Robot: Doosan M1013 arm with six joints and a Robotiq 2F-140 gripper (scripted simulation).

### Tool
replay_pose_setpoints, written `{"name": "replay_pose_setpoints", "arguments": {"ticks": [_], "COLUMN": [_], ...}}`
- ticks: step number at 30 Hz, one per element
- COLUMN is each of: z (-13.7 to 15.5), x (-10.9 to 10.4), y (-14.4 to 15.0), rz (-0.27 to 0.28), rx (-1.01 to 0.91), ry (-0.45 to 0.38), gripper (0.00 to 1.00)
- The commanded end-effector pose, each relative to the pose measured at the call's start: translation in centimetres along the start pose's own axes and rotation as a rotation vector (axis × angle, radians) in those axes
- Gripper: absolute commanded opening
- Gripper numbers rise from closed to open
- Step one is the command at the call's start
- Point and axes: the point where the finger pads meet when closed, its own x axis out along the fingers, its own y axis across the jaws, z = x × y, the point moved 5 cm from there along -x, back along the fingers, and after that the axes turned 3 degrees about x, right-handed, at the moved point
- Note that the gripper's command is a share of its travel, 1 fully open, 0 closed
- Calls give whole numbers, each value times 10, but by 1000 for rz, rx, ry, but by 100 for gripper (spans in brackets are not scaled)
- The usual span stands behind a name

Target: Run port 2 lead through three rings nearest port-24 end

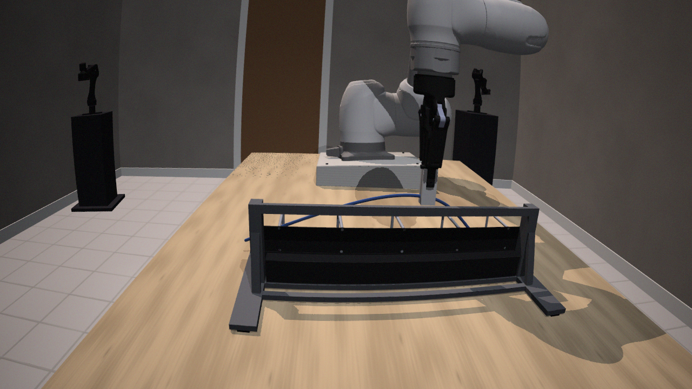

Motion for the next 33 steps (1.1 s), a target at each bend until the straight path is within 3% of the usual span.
{"name": "replay_pose_setpoints", "arguments": {"ticks": [1,33], "z": [0,2], "x": [0,0], "y": [1,-1], "rz": [0,0], "rx": [0,-10], "ry": [0,0], "gripper": [0,0]}}
